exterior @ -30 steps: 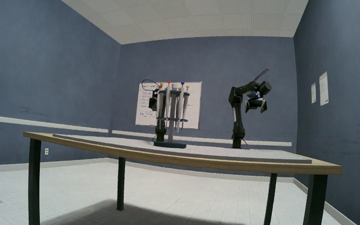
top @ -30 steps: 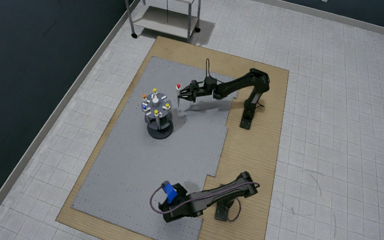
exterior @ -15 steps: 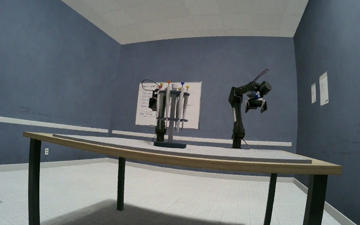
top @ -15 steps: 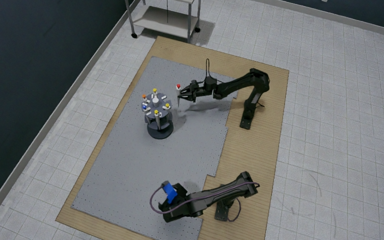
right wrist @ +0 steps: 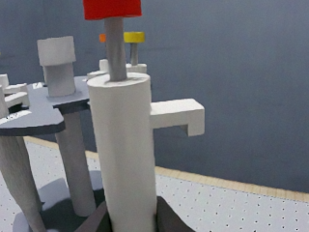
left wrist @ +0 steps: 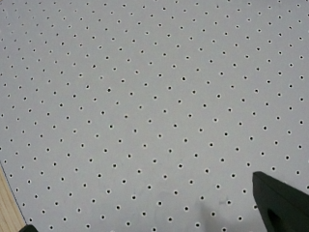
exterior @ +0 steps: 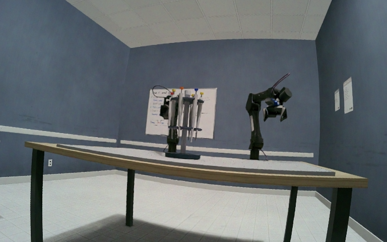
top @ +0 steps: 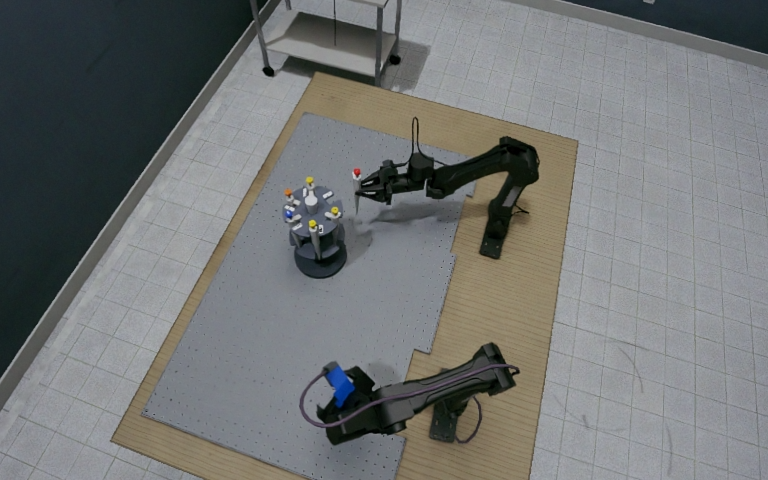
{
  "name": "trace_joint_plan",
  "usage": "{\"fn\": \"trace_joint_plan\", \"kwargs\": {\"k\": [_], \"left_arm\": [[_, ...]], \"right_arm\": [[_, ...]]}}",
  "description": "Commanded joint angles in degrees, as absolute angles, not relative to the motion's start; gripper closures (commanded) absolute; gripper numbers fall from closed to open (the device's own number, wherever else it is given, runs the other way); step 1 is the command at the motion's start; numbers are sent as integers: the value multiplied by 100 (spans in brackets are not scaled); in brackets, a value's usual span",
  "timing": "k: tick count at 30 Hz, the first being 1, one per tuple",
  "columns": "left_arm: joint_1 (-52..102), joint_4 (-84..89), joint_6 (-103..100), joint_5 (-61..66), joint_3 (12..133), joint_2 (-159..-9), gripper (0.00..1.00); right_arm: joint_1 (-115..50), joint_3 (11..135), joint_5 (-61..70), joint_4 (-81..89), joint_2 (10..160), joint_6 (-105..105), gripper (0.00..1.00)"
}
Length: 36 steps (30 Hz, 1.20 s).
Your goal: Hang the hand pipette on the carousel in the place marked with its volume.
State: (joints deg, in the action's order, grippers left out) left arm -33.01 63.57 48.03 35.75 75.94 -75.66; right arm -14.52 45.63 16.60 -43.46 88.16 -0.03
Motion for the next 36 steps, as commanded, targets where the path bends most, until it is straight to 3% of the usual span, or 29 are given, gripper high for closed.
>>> {"fn": "trace_joint_plan", "kwargs": {"k": [1,36], "left_arm": [[-3334,6283,4853,3688,7675,-7540,0],[-3334,6283,4853,3688,7675,-7540,0]], "right_arm": [[-1534,4723,1589,-4528,8861,11,88],[-1788,5125,1304,-4537,9128,-26,88]]}}
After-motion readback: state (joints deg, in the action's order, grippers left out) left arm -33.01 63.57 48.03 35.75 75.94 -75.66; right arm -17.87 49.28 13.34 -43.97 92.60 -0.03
